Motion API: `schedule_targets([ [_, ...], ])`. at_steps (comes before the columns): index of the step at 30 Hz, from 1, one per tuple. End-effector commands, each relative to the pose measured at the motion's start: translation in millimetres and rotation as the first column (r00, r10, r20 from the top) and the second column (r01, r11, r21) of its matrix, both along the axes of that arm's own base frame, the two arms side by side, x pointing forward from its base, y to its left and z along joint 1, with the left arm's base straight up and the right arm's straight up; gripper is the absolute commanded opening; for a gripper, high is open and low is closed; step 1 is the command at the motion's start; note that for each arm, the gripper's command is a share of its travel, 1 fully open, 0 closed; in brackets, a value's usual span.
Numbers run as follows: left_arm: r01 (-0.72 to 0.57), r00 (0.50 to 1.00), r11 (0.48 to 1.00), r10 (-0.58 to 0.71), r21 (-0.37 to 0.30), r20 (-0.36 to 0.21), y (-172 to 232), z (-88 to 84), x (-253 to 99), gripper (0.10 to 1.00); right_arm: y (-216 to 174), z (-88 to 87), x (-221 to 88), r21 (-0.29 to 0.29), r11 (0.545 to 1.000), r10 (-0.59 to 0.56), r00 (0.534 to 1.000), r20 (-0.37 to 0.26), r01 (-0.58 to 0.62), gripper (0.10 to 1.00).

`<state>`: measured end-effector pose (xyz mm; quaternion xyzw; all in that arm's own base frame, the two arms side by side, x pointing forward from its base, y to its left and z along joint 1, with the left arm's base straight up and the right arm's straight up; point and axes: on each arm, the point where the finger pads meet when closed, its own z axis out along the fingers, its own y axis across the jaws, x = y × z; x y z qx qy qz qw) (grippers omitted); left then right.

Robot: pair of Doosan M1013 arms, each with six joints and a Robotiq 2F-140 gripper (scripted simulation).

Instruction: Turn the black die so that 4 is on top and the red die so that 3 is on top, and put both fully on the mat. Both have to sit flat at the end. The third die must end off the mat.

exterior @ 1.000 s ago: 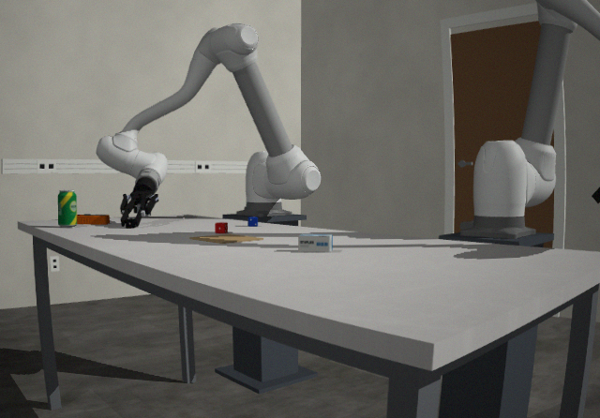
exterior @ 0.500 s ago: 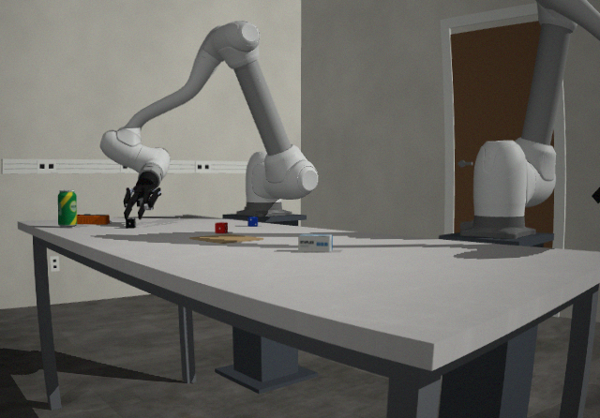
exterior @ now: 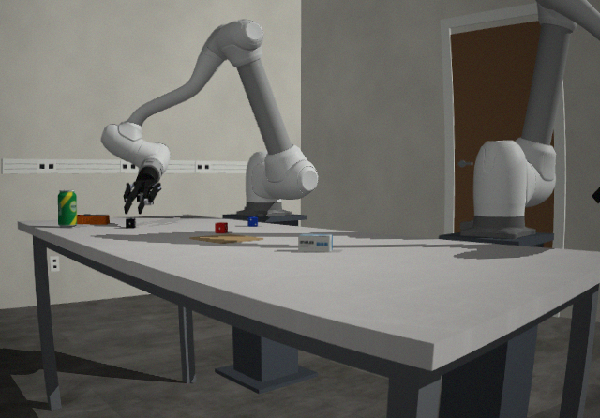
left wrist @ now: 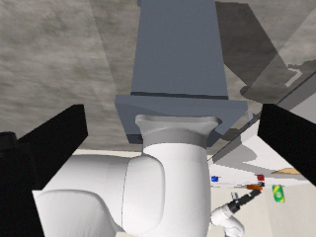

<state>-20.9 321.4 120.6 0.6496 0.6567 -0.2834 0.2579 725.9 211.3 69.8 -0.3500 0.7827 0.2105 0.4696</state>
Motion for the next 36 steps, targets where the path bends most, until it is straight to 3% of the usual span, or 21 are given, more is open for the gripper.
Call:
schedule_targets([
  [1, 0.0, 1.0, 1.0, 0.0, 0.001, 0.0, 0, 0.4, 0, 1.0, 0, 13.2, 1, 0.0, 1.0, 0.0, 1.0, 0.001, 0.0, 0.351],
  [3, 0.0, 1.0, 1.0, 0.0, 0.001, 0.0, 0, 0.4, 0, 1.0, 0, 13.2, 1, 0.0, 1.0, 0.0, 1.0, 0.001, 0.0, 0.351],
  [11, 0.0, 1.0, 1.0, 0.0, 0.001, 0.0, 0, 0.4, 0, 1.0, 0, 41.6, 1, 0.0, 1.0, 0.0, 1.0, 0.001, 0.0, 0.351],
  [22, 0.0, 1.0, 1.0, 0.0, 0.001, 0.0, 0, 0.4, 0, 1.0, 11, 46.3, 0, 0.008, 1.0, 0.03, 0.999, -0.016, -0.03, 0.351],
  [25, 0.0, 1.0, 1.0, 0.0, 0.001, 0.0, 0, 0.4, 0, 1.0, 37, 51.0, -3, 0.024, 0.995, 0.101, 0.993, -0.063, -0.1, 0.351],
  [29, 0.0, 1.0, 1.0, 0.0, 0.001, 0.0, 0, 0.4, 0, 1.0, 81, 54.9, -14, 0.03, 0.972, 0.233, 0.955, -0.185, -0.231, 0.351],
  [35, 0.0, 1.0, 1.0, 0.0, 0.001, 0.0, 0, 0.4, 0, 1.0, 108, 51.6, -28, -0.007, 0.941, 0.316, 0.885, -0.341, -0.338, 0.351],
  [36, 0.0, 1.0, 1.0, 0.0, 0.001, 0.0, 0, 0.4, 0, 1.0, 108, 51.6, -28, -0.007, 0.941, 0.316, 0.885, -0.341, -0.338, 0.351],
])
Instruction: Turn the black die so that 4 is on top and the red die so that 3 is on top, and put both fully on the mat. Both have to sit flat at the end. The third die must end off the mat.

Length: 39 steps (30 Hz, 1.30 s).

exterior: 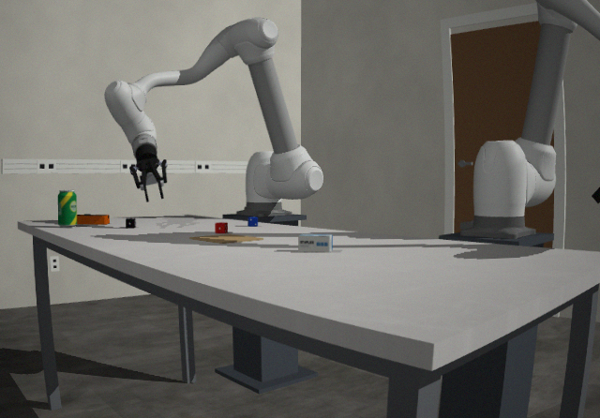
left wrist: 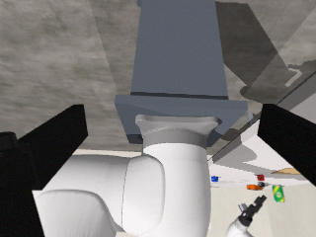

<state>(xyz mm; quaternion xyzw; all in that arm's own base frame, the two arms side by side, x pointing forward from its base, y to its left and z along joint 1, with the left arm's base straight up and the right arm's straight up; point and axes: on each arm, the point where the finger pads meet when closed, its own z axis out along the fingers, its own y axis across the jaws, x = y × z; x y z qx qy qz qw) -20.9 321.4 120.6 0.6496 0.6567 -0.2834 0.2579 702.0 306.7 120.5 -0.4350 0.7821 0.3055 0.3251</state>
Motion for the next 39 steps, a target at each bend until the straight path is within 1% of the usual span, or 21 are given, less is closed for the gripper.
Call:
schedule_targets([
  [1, 0.0, 1.0, 1.0, 0.0, 0.001, 0.0, 0, 0.4, 0, 1.0, 13, 0.9, -4, -0.037, 0.998, 0.057, 0.995, -0.082, -0.06, 0.351],
  [2, 0.0, 1.0, 1.0, 0.0, 0.001, 0.0, 0, 0.4, 0, 1.0, 14, 0.3, -5, -0.049, 0.996, 0.066, 0.993, -0.098, -0.071, 0.351],
  [4, 0.0, 1.0, 1.0, 0.0, 0.001, 0.0, 0, 0.4, 0, 1.0, 19, -3.4, -10, -0.124, 0.985, 0.094, 0.979, -0.181, -0.118, 0.351],
  [6, 0.0, 1.0, 1.0, 0.0, 0.001, 0.0, 0, 0.4, 0, 1.0, 20, -4.4, -11, -0.146, 0.981, 0.097, 0.975, -0.202, -0.128, 0.351],
  [7, 0.0, 1.0, 1.0, 0.0, 0.001, 0.0, 0, 0.4, 0, 1.0, 19, -6.2, -11, -0.197, 0.97, 0.096, 0.965, -0.243, -0.146, 0.351],
  [8, 0.0, 1.0, 1.0, 0.0, 0.001, 0.0, 0, 0.4, 0, 1.0, 18, -6.4, -11, -0.204, 0.968, 0.095, 0.964, -0.248, -0.148, 0.351],
  [9, 0.0, 1.0, 1.0, 0.0, 0.001, 0.0, 0, 0.4, 0, 1.0, 16, -7.5, -10, -0.249, 0.955, 0.086, 0.957, -0.278, -0.158, 0.351],
  [10, 0.0, 1.0, 1.0, 0.0, 0.001, 0.0, 0, 0.4, 0, 1.0, 15, -7.8, -10, -0.267, 0.95, 0.081, 0.954, -0.288, -0.161, 0.351],
  [14, 0.0, 1.0, 1.0, 0.0, 0.001, 0.0, 0, 0.4, 0, 1.0, 3, -7.5, -1, -0.398, 0.902, 0.023, 0.94, -0.34, -0.166, 0.351],
  [15, 0.0, 1.0, 1.0, 0.0, 0.001, 0.0, 0, 0.4, 0, 1.0, 3, -7.5, -1, -0.399, 0.902, 0.023, 0.94, -0.341, -0.166, 0.351],
  [16, 0.0, 1.0, 1.0, 0.0, 0.001, 0.0, 0, 0.4, 0, 1.0, -4, -5.6, 6, -0.46, 0.873, -0.015, 0.936, -0.351, -0.159, 0.351],
  [19, 0.0, 1.0, 1.0, 0.0, 0.001, 0.0, 0, 0.4, 0, 1.0, -4, -5.5, 6, -0.462, 0.872, -0.016, 0.936, -0.352, -0.158, 0.351],
  [21, 0.0, 1.0, 1.0, 0.0, 0.001, 0.0, 0, 0.4, 0, 1.0, -19, 1.8, 23, -0.575, 0.808, -0.1, 0.933, -0.346, -0.127, 0.351],
  [23, 0.0, 1.0, 1.0, 0.0, 0.001, 0.0, 0, 0.4, 0, 1.0, -26, 6.5, 31, -0.622, 0.776, -0.14, 0.932, -0.333, -0.106, 0.351],
  [24, 0.0, 1.0, 1.0, 0.0, 0.001, 0.0, 0, 0.4, 0, 1.0, -31, 11.2, 39, -0.658, 0.748, -0.173, 0.932, -0.318, -0.086, 0.351],
  [25, 0.0, 1.0, 1.0, 0.0, 0.001, 0.0, 0, 0.4, 0, 1.0, -32, 11.6, 40, -0.661, 0.746, -0.175, 0.932, -0.317, -0.084, 0.351],
  [28, 0.0, 1.0, 1.0, 0.0, 0.001, 0.0, 0, 0.4, 0, 1.0, -44, 24.6, 58, -0.734, 0.678, -0.25, 0.931, -0.268, -0.029, 0.351],
  [31, 0.0, 1.0, 1.0, 0.0, 0.001, 0.0, 0, 0.4, 0, 1.0, -48, 30.3, 66, -0.759, 0.651, -0.277, 0.929, -0.245, -0.005, 0.351],
  [35, 0.0, 1.0, 1.0, 0.0, 0.001, 0.0, 0, 0.4, 0, 1.0, -48, 30.8, 66, -0.761, 0.649, -0.28, 0.929, -0.243, -0.003, 0.351],
  [36, 0.0, 1.0, 1.0, 0.0, 0.001, 0.0, 0, 0.4, 0, 1.0, -48, 30.8, 66, -0.761, 0.649, -0.28, 0.929, -0.243, -0.003, 1.0],
  [39, 0.0, 1.0, 1.0, 0.0, 0.001, 0.0, 0, 0.4, 0, 1.0, -48, 30.8, 66, -0.761, 0.649, -0.28, 0.929, -0.243, -0.003, 1.0],
])
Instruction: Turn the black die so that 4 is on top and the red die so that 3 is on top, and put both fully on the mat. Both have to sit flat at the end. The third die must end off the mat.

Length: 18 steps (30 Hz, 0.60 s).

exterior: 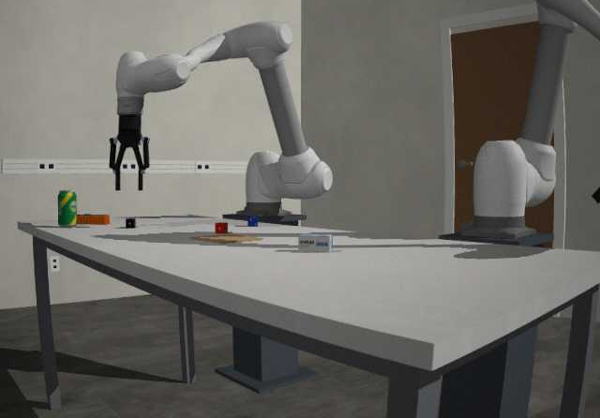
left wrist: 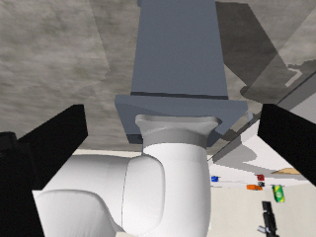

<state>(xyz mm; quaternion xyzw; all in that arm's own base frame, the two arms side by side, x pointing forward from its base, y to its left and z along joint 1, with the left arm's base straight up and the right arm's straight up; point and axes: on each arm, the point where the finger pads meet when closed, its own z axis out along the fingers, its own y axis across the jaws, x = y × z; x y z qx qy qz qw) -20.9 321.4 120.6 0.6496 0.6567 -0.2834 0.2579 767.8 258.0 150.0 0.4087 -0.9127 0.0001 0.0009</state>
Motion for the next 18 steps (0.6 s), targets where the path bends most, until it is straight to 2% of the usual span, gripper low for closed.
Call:
schedule_targets([
  [1, 0.0, 1.0, 1.0, 0.0, 0.001, 0.0, 0.3, 0.4, -0.1, 1.0, 0.3, 1.4, 0.4, 0.001, 1.0, 0.0, 1.0, 0.002, 0.0, 1.0],
  [13, 0.0, 1.0, 1.0, 0.0, 0.001, 0.0, 0.3, 0.4, -0.1, 1.0, 0.2, 1.0, 0.3, 0.001, 0.999, 0.035, 0.999, 0.002, -0.035, 1.0],
  [18, 0.0, 1.0, 1.0, 0.0, 0.001, 0.0, 0.3, 0.4, -0.1, 1.0, -0.3, -0.4, -0.1, 0.001, 0.983, 0.183, 0.983, 0.002, -0.183, 1.0],
])
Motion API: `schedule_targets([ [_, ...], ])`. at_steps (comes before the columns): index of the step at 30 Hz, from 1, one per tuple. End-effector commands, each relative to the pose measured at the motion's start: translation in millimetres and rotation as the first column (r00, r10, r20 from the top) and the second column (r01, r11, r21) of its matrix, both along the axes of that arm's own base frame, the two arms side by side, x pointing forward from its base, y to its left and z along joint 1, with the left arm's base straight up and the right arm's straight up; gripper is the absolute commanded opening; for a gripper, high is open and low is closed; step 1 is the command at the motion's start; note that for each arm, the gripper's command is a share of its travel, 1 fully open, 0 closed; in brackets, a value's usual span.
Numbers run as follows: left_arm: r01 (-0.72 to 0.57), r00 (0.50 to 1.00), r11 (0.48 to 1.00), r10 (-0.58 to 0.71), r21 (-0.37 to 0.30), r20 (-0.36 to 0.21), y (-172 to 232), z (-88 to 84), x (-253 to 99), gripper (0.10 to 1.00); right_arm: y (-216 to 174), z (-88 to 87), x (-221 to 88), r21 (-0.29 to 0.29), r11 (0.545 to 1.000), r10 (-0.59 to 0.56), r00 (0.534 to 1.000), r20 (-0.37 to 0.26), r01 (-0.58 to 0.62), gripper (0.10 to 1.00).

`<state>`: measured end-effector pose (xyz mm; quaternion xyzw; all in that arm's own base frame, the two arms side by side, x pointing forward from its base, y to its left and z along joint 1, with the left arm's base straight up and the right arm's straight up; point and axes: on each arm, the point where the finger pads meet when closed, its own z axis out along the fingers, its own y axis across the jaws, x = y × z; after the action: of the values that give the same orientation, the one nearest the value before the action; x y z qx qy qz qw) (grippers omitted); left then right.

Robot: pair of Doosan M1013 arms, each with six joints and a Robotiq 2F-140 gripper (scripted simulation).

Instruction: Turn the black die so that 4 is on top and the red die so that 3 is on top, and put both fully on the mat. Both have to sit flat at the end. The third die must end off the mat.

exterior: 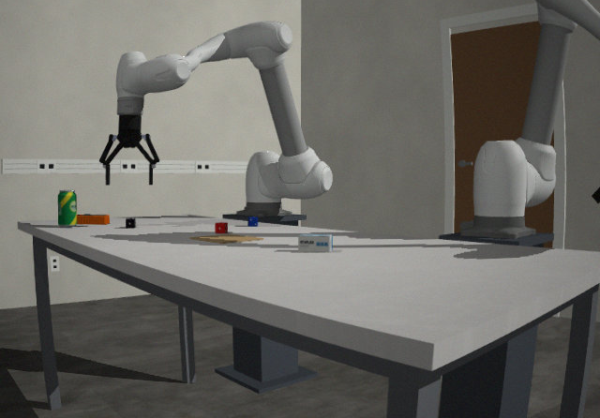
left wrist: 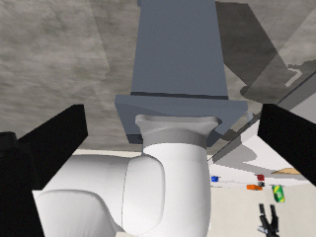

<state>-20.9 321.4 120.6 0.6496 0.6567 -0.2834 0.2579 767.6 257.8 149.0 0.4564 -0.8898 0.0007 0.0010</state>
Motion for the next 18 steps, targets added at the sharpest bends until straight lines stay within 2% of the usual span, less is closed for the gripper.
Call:
schedule_targets([
  [1, 0.0, 1.0, 1.0, 0.0, 0.001, 0.0, 0.3, 0.4, -0.1, 1.0, -0.2, 0.1, 0.0, 0.002, 0.992, 0.126, 0.992, 0.001, -0.126, 1.0],
  [3, 0.0, 1.0, 1.0, 0.0, 0.001, 0.0, 0.3, 0.4, -0.1, 1.0, -0.5, -1.0, -0.3, 0.002, 0.972, 0.235, 0.972, 0.001, -0.235, 1.0],
  [4, 0.0, 1.0, 1.0, 0.0, 0.001, 0.0, 0.3, 0.4, -0.1, 1.0, -0.5, -1.0, -0.3, 0.002, 0.972, 0.236, 0.972, 0.001, -0.236, 1.0],
  [6, 0.0, 1.0, 1.0, 0.0, 0.001, 0.0, 0.3, 0.4, -0.1, 1.0, -0.9, -2.1, -0.6, 0.002, 0.936, 0.351, 0.936, 0.001, -0.351, 1.0],
  [7, 0.0, 1.0, 1.0, 0.0, 0.001, 0.0, 0.3, 0.4, -0.1, 1.0, -0.9, -2.3, -0.6, 0.002, 0.931, 0.366, 0.931, 0.001, -0.366, 1.0],
  [8, 0.0, 1.0, 1.0, 0.0, 0.001, 0.0, 0.3, 0.4, -0.1, 1.0, -1.1, -2.9, -0.8, 0.002, 0.905, 0.426, 0.905, 0.001, -0.426, 1.0],
  [9, 0.0, 1.0, 1.0, 0.0, 0.001, 0.0, 0.3, 0.4, -0.1, 1.0, -1.2, -3.0, -0.8, 0.002, 0.9, 0.435, 0.9, 0.001, -0.435, 1.0],
  [10, 0.0, 1.0, 1.0, 0.0, 0.001, 0.0, 0.3, 0.4, -0.1, 1.0, -1.4, -3.7, -1.0, 0.002, 0.867, 0.499, 0.867, 0.001, -0.499, 1.0],
  [13, 0.0, 1.0, 1.0, 0.0, 0.001, 0.0, 0.3, 0.4, -0.1, 1.0, -1.4, -3.8, -1.0, 0.002, 0.862, 0.506, 0.862, 0.001, -0.506, 1.0],
  [15, 0.0, 1.0, 1.0, 0.0, 0.001, 0.0, 0.3, 0.4, -0.1, 1.0, -1.9, -5.2, -1.4, 0.002, 0.772, 0.635, 0.772, 0.001, -0.635, 1.0],
  [16, 0.0, 1.0, 1.0, 0.0, 0.001, 0.0, 0.3, 0.4, -0.1, 1.0, -2.0, -5.4, -1.4, 0.002, 0.761, 0.649, 0.761, 0.001, -0.649, 1.0],
  [18, 0.0, 1.0, 1.0, 0.0, 0.001, 0.0, 0.3, 0.4, -0.1, 1.0, -2.2, -6.3, -1.7, 0.002, 0.698, 0.716, 0.698, 0.001, -0.716, 1.0],
])
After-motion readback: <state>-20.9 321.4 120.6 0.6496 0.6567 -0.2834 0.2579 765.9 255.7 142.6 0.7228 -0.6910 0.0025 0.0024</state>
